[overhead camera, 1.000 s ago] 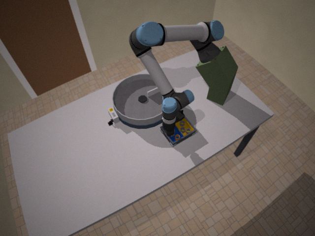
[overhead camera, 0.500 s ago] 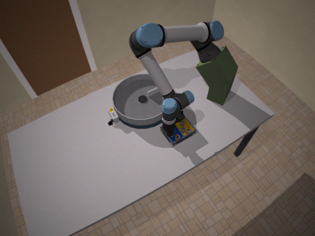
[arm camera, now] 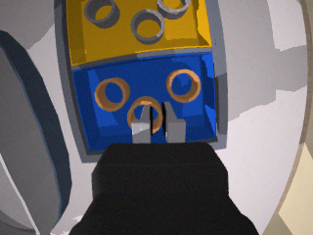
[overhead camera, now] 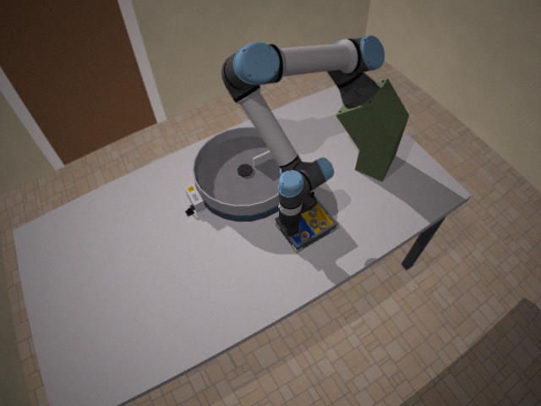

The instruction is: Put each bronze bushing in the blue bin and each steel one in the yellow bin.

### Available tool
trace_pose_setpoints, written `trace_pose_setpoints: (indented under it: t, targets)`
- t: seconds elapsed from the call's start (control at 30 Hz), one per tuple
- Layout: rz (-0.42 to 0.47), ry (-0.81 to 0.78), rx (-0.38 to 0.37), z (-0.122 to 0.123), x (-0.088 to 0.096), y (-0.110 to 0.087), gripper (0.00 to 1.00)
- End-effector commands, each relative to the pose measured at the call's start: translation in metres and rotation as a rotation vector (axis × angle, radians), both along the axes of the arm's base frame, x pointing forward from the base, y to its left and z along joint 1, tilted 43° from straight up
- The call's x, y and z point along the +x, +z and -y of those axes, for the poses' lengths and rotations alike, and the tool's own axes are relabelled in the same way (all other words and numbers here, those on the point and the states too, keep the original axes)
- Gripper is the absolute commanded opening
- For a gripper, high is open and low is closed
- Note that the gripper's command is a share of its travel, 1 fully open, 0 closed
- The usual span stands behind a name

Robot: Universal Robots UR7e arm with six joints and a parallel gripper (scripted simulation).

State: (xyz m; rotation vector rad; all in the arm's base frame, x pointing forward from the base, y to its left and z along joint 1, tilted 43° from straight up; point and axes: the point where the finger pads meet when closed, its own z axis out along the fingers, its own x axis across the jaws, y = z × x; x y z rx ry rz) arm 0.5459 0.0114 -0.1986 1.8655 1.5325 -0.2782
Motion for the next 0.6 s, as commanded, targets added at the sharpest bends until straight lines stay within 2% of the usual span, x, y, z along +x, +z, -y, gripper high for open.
trace_pose_setpoints:
  t: [0.0, 0.57]
  targets:
    - [0.001, 0.001, 0.0, -0.0002, 0.0005, 0.0001, 0.0]
    - [0.001, 0.001, 0.0, 0.0073, 0.0036, -0.0087, 0.0]
